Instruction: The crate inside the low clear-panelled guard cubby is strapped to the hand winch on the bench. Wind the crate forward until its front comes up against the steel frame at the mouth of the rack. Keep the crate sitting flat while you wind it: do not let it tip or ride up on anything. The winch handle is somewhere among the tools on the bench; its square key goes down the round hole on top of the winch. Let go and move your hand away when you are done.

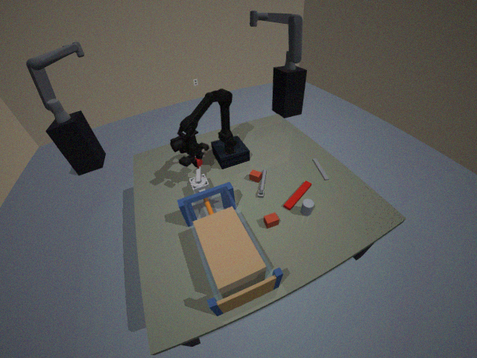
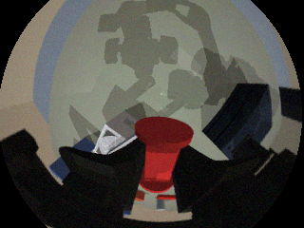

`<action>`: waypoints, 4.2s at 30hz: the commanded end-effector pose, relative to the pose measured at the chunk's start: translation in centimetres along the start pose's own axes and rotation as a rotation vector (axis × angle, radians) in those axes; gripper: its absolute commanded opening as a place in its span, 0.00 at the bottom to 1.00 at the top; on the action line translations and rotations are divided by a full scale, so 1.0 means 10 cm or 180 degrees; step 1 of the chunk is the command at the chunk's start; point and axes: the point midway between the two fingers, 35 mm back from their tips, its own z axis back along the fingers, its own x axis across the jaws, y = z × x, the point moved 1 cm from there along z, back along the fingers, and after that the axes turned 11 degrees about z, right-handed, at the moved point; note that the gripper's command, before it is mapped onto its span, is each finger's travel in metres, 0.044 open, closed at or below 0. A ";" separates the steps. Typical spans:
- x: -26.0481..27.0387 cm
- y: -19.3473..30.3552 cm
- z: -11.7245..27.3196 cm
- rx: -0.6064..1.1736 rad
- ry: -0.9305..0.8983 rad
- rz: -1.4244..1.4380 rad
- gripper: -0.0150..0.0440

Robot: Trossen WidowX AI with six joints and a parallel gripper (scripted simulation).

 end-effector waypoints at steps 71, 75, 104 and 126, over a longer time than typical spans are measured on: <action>0.86 -0.46 0.01 -0.0034 -0.0040 0.0020 0.25; 0.91 -0.46 0.01 -0.0033 -0.0041 0.0021 0.25; 1.22 -0.39 0.02 -0.0032 -0.0049 0.0021 0.25; 1.43 -0.28 0.03 -0.0028 -0.0054 0.0021 0.25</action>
